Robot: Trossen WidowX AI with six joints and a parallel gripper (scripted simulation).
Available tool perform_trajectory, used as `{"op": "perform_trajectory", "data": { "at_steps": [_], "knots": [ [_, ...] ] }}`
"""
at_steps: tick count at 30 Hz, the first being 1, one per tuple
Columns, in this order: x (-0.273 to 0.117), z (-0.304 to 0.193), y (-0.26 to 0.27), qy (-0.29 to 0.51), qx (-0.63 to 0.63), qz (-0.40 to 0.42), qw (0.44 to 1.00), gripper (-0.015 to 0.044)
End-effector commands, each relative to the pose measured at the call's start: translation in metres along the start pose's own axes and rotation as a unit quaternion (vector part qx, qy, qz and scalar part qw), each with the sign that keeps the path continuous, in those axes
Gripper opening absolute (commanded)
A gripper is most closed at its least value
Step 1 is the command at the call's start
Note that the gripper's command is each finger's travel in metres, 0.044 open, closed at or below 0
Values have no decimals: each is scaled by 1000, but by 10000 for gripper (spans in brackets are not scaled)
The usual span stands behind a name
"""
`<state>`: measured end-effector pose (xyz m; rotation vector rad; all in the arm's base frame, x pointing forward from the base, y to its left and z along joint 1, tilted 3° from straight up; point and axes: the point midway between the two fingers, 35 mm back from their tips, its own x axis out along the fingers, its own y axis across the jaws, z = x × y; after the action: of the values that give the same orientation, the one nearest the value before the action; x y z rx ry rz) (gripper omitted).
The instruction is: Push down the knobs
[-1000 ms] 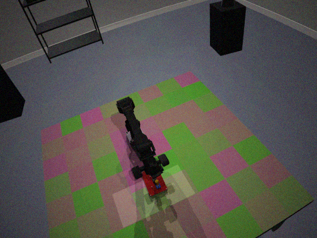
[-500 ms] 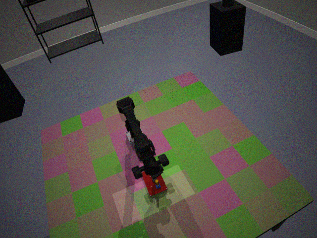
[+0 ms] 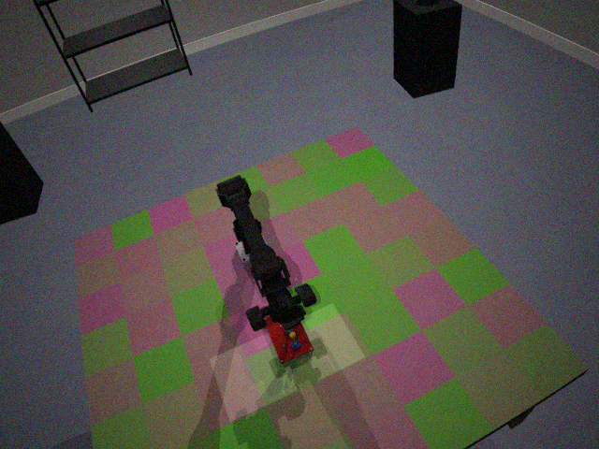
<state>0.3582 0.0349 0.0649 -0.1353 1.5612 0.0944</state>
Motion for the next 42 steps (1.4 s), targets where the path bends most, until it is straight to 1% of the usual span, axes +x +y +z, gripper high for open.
{"op": "perform_trajectory", "data": {
  "at_steps": [1, 42],
  "knots": [
    [13, 1, -1, 6, -2, -2, 1000, 0],
    [23, 1, -1, 6, -2, -2, 1000, 0]
  ]
}}
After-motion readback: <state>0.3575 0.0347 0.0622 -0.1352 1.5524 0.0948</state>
